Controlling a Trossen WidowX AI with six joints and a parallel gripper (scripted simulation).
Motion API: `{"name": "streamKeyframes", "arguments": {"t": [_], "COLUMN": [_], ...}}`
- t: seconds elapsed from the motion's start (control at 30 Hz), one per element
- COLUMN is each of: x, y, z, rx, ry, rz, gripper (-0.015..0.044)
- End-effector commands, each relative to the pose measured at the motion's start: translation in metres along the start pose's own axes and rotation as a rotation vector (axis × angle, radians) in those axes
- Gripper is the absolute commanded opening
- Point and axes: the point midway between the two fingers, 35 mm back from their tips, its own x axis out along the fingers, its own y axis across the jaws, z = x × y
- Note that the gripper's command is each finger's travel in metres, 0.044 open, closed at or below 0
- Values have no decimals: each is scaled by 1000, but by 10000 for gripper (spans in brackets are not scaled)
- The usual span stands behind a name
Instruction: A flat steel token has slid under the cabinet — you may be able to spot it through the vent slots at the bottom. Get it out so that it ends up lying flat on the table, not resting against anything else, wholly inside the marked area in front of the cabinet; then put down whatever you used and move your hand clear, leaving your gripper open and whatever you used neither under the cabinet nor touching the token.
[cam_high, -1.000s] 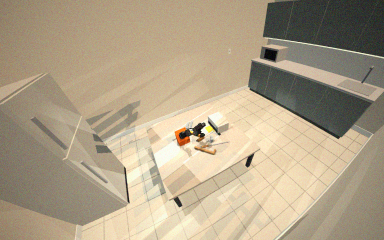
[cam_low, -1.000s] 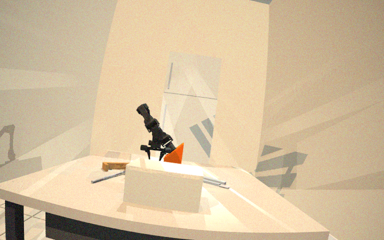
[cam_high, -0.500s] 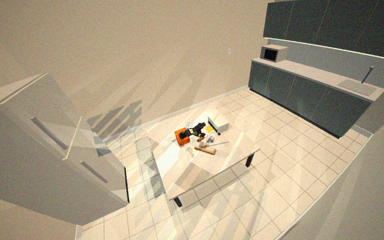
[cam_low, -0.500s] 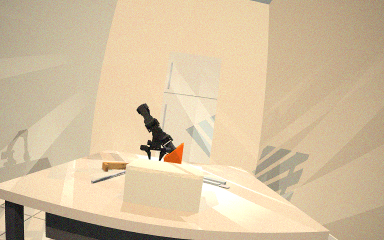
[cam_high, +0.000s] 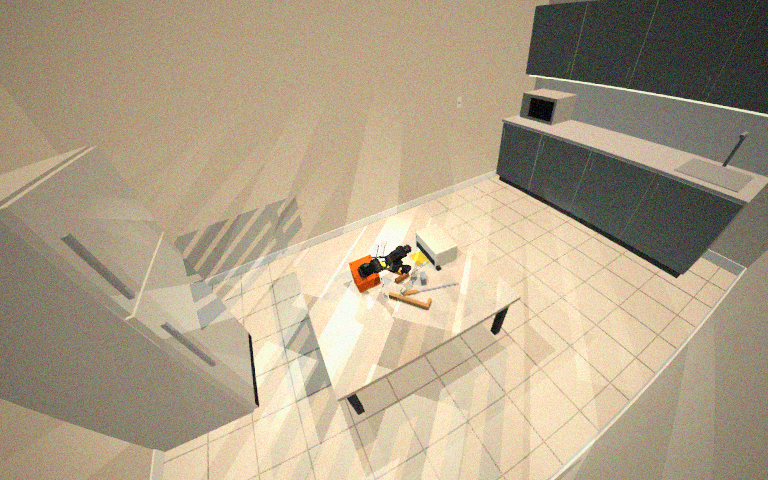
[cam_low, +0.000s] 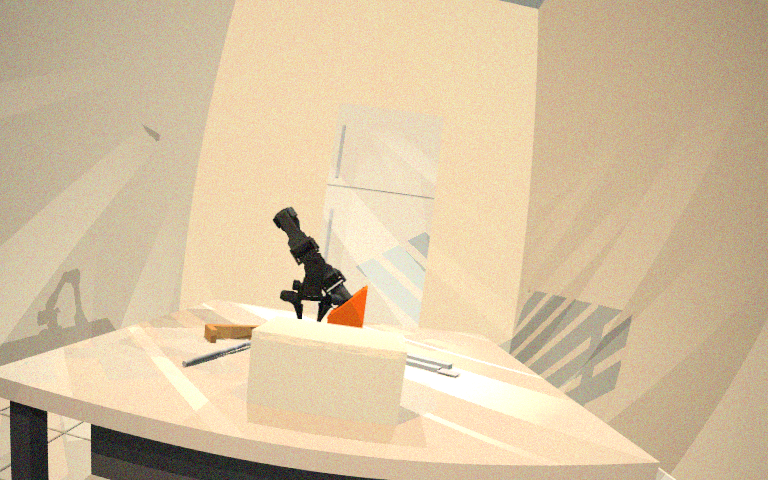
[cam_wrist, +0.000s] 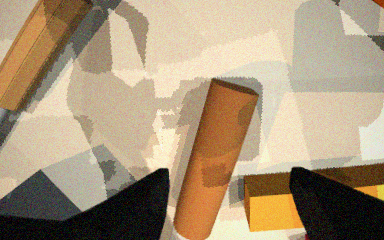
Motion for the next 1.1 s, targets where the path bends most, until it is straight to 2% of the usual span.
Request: {"name": "streamKeyframes", "arguments": {"t": [0.0,1.07], "x": [0,0], "y": [0,0], "z": [0,0], "rx": [-38,-290], "ry": [-1,-1], "rz": [1,1], "gripper": [270,270]}}
